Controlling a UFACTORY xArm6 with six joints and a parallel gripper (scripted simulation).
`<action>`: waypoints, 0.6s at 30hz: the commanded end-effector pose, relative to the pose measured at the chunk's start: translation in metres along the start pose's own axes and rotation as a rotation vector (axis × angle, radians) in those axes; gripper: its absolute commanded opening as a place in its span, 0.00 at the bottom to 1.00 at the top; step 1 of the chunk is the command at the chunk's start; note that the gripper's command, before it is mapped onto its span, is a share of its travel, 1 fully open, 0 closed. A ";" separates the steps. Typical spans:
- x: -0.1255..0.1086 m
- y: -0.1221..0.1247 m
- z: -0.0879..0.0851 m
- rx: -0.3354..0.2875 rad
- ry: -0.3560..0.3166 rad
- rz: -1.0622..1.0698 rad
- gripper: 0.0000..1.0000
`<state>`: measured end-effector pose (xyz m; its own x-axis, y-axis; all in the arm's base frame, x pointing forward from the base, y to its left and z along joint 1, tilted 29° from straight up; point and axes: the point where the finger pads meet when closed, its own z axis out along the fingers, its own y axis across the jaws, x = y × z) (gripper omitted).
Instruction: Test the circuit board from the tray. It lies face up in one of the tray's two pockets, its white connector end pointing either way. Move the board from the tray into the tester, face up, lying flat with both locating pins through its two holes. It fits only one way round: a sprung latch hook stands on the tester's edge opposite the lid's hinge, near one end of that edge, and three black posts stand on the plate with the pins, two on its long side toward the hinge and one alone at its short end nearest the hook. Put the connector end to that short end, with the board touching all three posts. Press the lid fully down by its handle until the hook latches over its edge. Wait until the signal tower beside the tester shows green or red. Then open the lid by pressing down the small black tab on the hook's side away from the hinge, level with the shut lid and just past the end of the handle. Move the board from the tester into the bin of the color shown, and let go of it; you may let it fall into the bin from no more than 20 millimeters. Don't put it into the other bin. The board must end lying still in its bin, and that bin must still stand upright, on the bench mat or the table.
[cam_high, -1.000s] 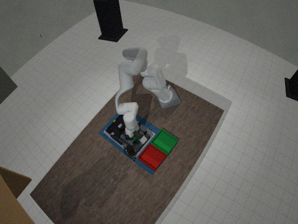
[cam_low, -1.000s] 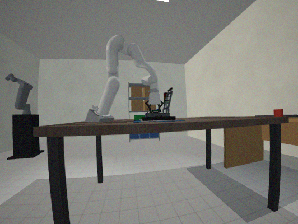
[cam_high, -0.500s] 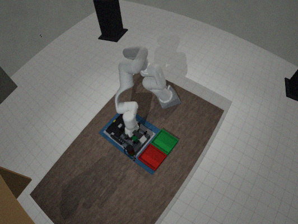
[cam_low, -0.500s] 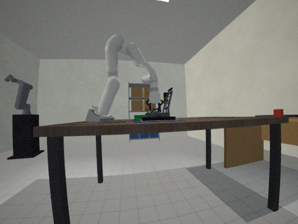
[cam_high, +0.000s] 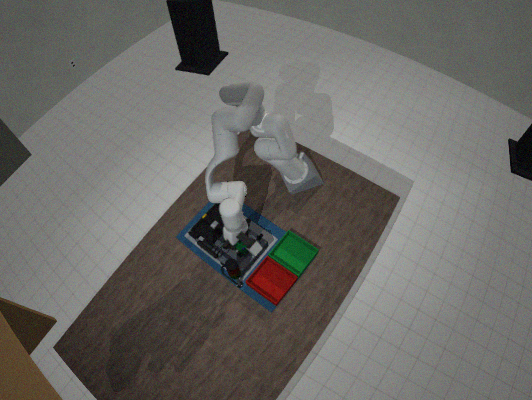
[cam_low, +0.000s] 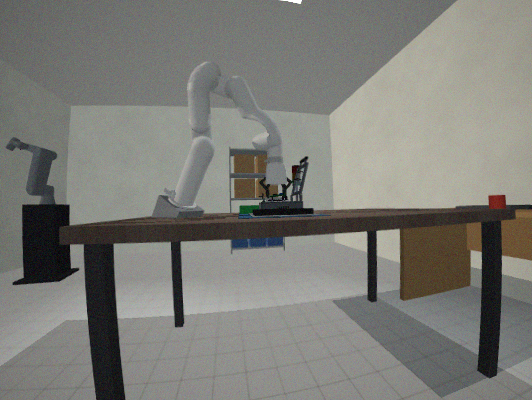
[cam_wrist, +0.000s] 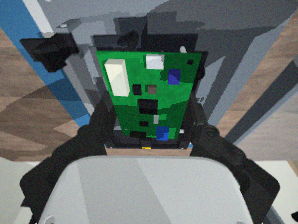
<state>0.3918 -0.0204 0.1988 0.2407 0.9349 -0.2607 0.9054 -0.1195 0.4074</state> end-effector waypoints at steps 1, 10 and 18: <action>0.000 0.001 -0.001 -0.003 0.001 0.001 0.79; 0.000 0.001 -0.001 -0.003 0.001 0.005 0.79; 0.000 0.000 0.001 -0.003 0.001 0.005 0.79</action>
<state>0.3915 -0.0207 0.1976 0.2444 0.9344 -0.2592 0.9045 -0.1233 0.4082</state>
